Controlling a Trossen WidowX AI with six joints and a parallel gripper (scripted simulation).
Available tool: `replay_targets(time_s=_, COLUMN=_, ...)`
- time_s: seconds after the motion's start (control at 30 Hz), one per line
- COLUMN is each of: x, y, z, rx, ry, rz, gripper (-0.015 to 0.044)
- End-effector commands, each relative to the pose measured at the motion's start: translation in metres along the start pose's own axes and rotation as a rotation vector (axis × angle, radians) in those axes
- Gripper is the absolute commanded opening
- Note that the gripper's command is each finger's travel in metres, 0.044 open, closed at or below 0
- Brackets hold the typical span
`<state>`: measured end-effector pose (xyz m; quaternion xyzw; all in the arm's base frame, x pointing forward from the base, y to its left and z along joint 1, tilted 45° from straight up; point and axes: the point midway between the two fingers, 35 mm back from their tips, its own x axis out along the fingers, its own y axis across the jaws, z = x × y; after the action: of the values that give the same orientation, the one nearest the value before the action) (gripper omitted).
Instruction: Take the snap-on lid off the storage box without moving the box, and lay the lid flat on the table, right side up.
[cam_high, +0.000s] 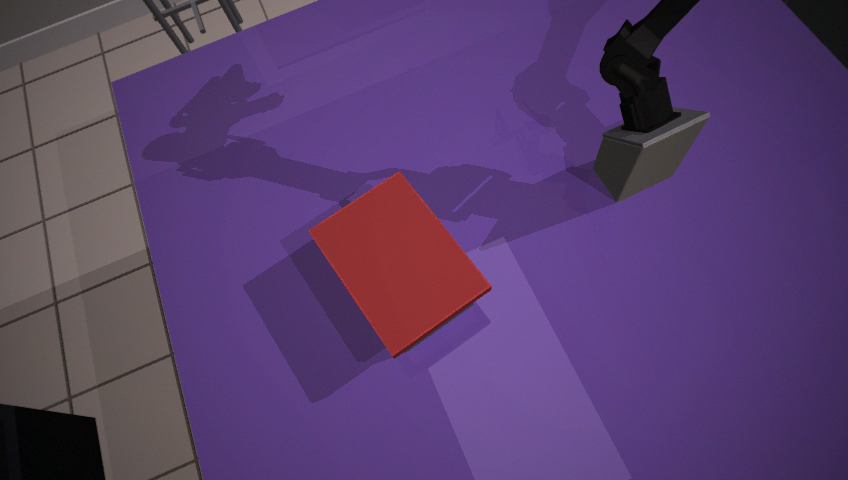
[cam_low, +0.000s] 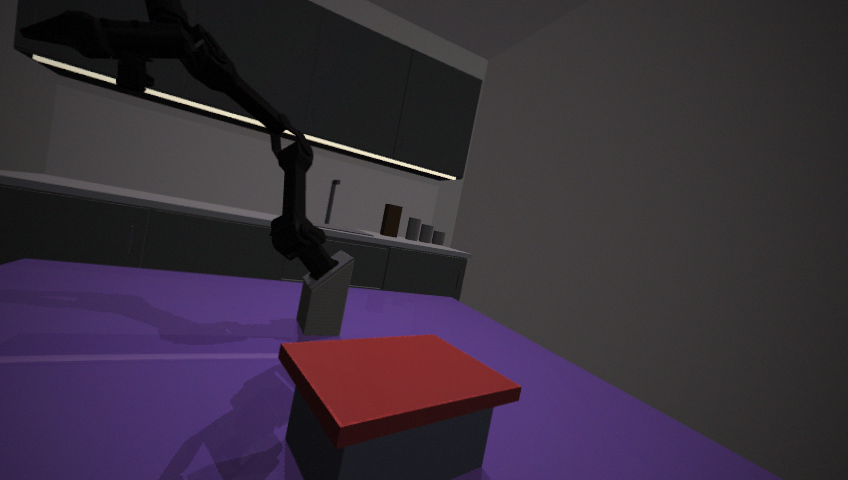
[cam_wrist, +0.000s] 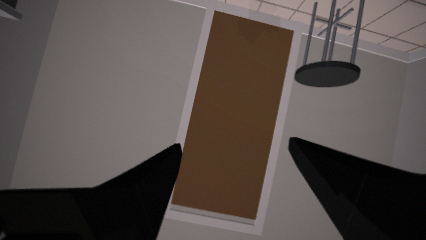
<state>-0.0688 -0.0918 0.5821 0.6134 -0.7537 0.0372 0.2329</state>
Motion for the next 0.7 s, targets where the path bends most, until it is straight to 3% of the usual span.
replay_targets(time_s=0.0, x=0.001, y=-0.003, z=0.001, rx=-0.006, ry=-0.001, rz=-0.006, gripper=0.0374)
replay_targets(time_s=0.2, x=0.027, y=-0.095, z=0.019, rx=-0.211, ry=-0.017, rz=-0.211, gripper=0.0235)
replay_targets(time_s=0.43, x=0.025, y=-0.188, z=0.040, rx=-0.423, ry=0.010, rz=-0.414, gripper=0.0235)
replay_targets(time_s=0.67, x=-0.008, y=-0.289, z=0.071, rx=-0.680, ry=0.097, rz=-0.646, gripper=0.0235)
